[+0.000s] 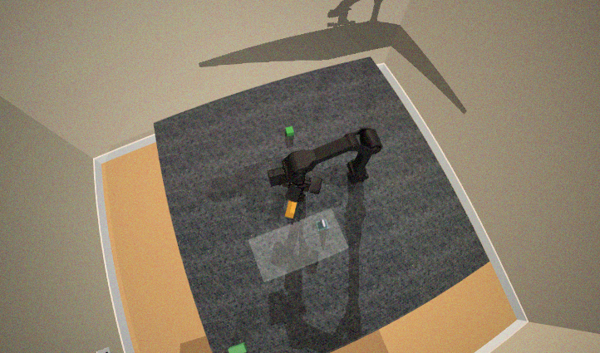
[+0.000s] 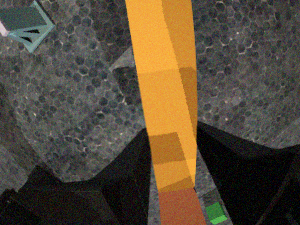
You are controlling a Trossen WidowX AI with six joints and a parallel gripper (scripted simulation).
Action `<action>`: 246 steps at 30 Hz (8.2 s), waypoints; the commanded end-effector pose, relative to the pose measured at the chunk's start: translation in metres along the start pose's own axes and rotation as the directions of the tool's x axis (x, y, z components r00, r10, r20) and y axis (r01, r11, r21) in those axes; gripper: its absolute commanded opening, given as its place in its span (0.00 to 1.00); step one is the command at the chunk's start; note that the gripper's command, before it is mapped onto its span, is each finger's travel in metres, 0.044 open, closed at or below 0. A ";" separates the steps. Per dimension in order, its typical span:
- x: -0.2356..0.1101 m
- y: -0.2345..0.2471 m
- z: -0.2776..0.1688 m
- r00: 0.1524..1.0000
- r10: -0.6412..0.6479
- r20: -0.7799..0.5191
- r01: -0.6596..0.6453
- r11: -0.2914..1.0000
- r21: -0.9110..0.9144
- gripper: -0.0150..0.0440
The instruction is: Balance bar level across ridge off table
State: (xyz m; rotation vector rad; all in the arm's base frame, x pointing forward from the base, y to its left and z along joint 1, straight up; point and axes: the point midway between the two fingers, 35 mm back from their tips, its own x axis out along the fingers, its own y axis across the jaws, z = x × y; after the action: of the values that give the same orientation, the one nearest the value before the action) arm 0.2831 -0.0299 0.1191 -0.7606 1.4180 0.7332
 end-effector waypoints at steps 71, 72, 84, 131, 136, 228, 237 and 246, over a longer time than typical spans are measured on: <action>-0.021 0.118 0.136 1.000 0.011 0.018 -0.021 0.464 0.886 0.25; -0.019 0.118 0.136 1.000 0.011 0.018 -0.021 0.464 0.886 0.25; -0.001 0.116 0.133 1.000 0.011 0.017 -0.020 0.462 0.887 0.25; 0.009 0.115 0.131 1.000 0.011 0.017 -0.020 0.461 0.887 0.25; 0.010 0.115 0.130 1.000 0.011 0.017 -0.020 0.461 0.887 0.25; 0.018 0.115 0.130 1.000 0.011 0.017 -0.020 0.461 0.887 0.25; 0.018 0.115 0.130 1.000 0.011 0.017 -0.020 0.461 0.887 0.25; 0.019 0.115 0.130 1.000 0.011 0.017 -0.020 0.461 0.887 0.25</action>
State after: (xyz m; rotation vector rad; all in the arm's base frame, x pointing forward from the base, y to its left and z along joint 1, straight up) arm 0.2639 0.1425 0.1011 0.1185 1.5410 -0.0912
